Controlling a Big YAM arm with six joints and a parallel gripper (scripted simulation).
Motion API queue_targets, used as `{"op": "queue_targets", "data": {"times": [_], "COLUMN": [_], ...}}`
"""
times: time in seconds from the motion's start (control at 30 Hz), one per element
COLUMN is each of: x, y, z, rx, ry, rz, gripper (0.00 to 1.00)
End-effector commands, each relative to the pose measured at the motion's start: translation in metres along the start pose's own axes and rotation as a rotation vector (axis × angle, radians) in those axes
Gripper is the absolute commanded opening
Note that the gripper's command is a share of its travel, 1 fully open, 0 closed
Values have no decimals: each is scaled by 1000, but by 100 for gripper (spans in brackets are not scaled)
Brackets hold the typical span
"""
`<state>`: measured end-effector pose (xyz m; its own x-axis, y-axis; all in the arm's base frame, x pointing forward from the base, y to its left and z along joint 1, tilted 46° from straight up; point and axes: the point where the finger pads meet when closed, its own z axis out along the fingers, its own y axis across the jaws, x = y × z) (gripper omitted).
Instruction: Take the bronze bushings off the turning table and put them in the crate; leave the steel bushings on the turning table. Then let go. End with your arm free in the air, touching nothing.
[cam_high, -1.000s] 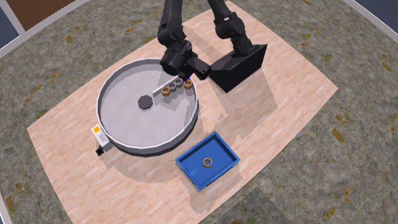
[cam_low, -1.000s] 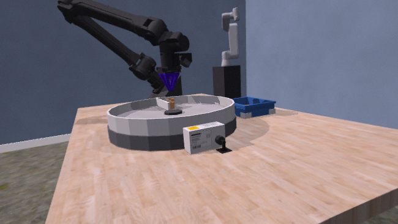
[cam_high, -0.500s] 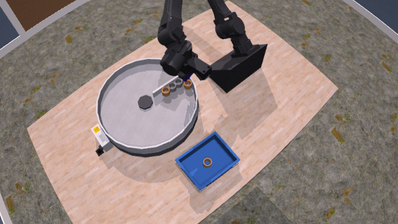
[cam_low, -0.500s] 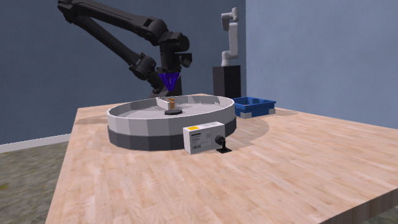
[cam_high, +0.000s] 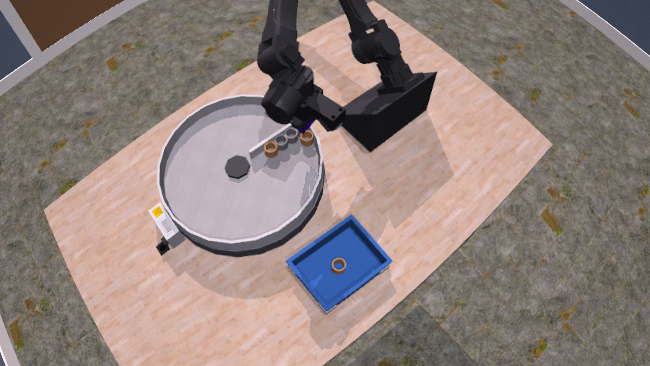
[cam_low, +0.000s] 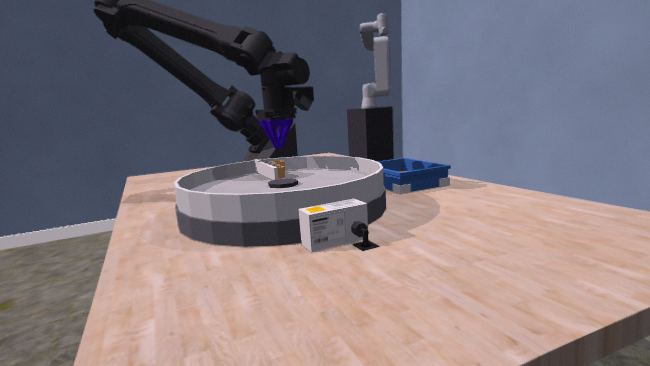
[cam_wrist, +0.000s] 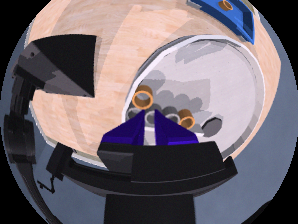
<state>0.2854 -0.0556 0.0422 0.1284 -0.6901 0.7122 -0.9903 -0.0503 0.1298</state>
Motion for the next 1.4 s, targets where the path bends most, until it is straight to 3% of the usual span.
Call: {"op": "queue_targets", "data": {"times": [0.0,0.3,0.37,0.57,0.73,1.37], "x": [-1,-1,-1,1,2,0], "y": [-18,-18,-3,-9,-17,-17], "z": [-16,-15,7,19,10,11], "rx": [48,49,2,11,45,44], "ry": [-7,-7,-2,-3,-6,-5], "rz": [-7,-6,-8,1,7,2], "gripper": [13,13,13,13,13,13]}}
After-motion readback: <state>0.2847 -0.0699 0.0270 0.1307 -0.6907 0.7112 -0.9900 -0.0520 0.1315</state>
